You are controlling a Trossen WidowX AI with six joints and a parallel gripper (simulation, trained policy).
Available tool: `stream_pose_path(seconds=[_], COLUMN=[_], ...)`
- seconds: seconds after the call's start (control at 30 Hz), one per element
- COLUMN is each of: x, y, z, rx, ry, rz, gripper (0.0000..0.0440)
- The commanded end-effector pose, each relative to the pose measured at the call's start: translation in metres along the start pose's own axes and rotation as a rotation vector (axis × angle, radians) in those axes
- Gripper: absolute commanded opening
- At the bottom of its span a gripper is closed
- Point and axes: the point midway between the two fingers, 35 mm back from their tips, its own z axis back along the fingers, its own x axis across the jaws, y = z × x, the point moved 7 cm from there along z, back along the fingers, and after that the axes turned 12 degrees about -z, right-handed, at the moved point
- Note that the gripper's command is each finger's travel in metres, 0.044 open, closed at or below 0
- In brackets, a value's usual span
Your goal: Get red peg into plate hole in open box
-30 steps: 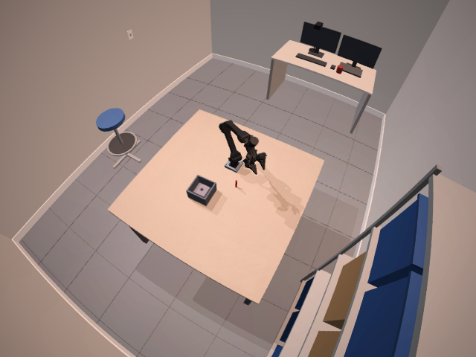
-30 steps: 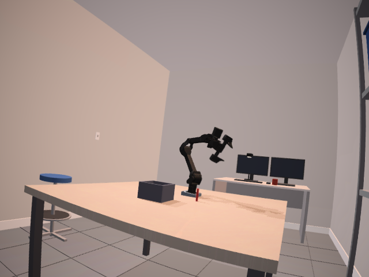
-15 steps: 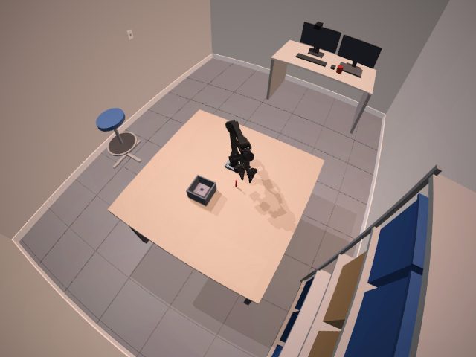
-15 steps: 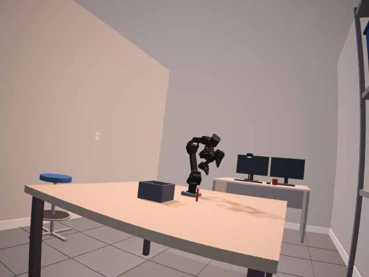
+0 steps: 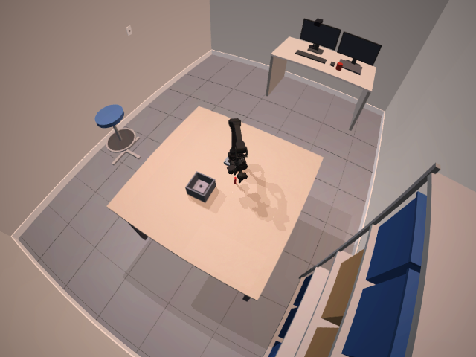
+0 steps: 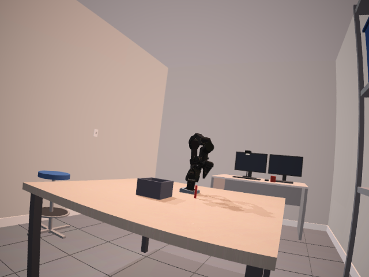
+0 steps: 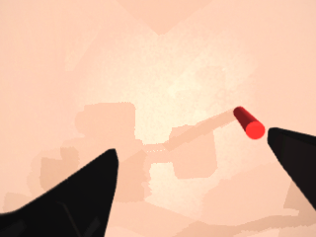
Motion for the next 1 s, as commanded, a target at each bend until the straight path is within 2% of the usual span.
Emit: stream_pose_path(seconds=[0.0, 0.23, 0.57, 0.63, 0.97], x=[-0.007, -0.021, -0.037, -0.039, -0.043], y=[-0.001, -0.001, 0.003, 0.003, 0.002], z=[-0.016, -0.047, -0.085, -0.09, -0.095], rx=[0.001, -0.005, -0.003, 0.0, 0.05], ry=[0.082, 0.148, 0.15, 0.153, 0.186], rz=[-0.035, -0.095, -0.177, -0.195, -0.243], gripper=[0.044, 0.044, 0.0433, 0.0398, 0.0136])
